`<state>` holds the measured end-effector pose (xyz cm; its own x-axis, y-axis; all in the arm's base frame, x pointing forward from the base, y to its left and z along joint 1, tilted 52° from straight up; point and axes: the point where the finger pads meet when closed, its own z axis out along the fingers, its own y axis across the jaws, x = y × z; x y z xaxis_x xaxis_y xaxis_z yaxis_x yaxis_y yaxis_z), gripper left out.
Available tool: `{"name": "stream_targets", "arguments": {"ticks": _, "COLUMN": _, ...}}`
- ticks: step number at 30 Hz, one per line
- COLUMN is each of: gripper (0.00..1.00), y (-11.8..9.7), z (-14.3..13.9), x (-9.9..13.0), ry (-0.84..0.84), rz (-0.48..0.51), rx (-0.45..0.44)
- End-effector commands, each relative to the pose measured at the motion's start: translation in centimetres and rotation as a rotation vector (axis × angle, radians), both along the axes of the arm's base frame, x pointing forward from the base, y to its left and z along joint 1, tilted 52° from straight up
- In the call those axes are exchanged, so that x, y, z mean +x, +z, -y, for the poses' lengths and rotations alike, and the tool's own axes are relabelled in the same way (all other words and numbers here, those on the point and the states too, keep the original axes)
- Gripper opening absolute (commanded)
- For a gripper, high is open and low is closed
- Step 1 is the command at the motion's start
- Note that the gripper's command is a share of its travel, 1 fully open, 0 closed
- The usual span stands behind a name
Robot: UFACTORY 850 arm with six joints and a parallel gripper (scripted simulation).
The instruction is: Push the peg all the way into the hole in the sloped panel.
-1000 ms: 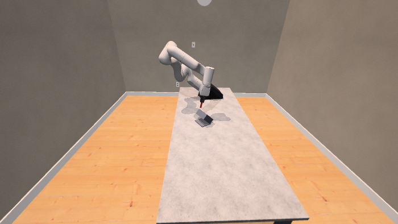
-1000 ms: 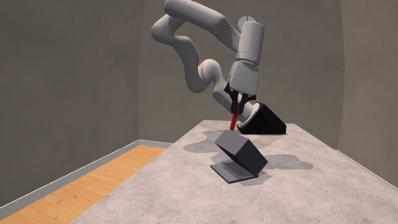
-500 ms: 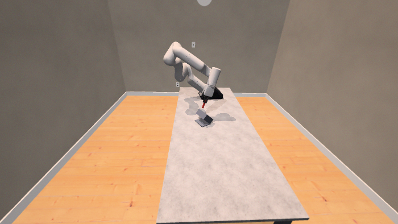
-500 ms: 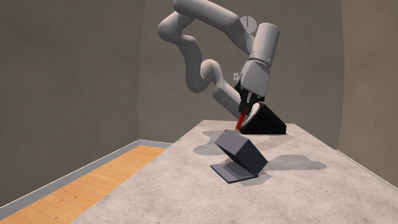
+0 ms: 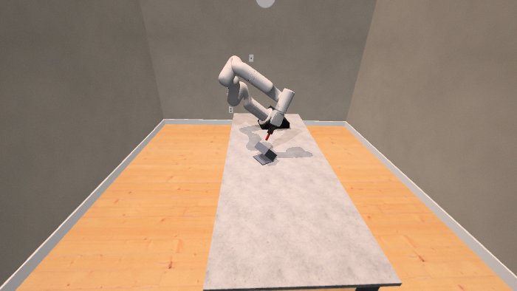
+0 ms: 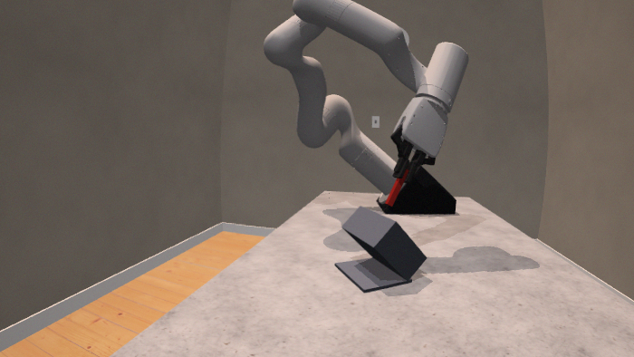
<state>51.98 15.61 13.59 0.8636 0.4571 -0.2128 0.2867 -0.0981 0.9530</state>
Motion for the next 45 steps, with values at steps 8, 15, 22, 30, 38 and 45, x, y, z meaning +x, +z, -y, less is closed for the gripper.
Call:
{"name": "stream_targets", "arguments": {"ticks": 8, "gripper": 0.0, "y": -1.4, "z": -1.7, "x": 0.4, "ry": 0.028, "rz": 0.013, "rx": -0.081}}
{"name": "stream_targets", "arguments": {"ticks": 15, "gripper": 0.0, "y": -2.6, "z": -2.9, "x": 0.5, "ry": 0.048, "rz": 0.023, "rx": -0.143}}
{"name": "stream_targets", "arguments": {"ticks": 22, "gripper": 0.0, "y": -3.4, "z": -3.7, "x": 0.5, "ry": 0.064, "rz": 0.032, "rx": -0.187}}
{"name": "stream_targets", "arguments": {"ticks": 30, "gripper": 0.0, "y": -4.8, "z": -5.1, "x": 0.3, "ry": 0.088, "rz": 0.047, "rx": -0.257}}
{"name": "stream_targets", "arguments": {"ticks": 38, "gripper": 0.0, "y": -5.5, "z": -5.6, "x": 0.2, "ry": 0.099, "rz": 0.055, "rx": -0.288}}
{"name": "stream_targets", "arguments": {"ticks": 45, "gripper": 0.0, "y": -5.3, "z": -3.9, "x": 1.3, "ry": 0.099, "rz": 0.055, "rx": -0.287}}
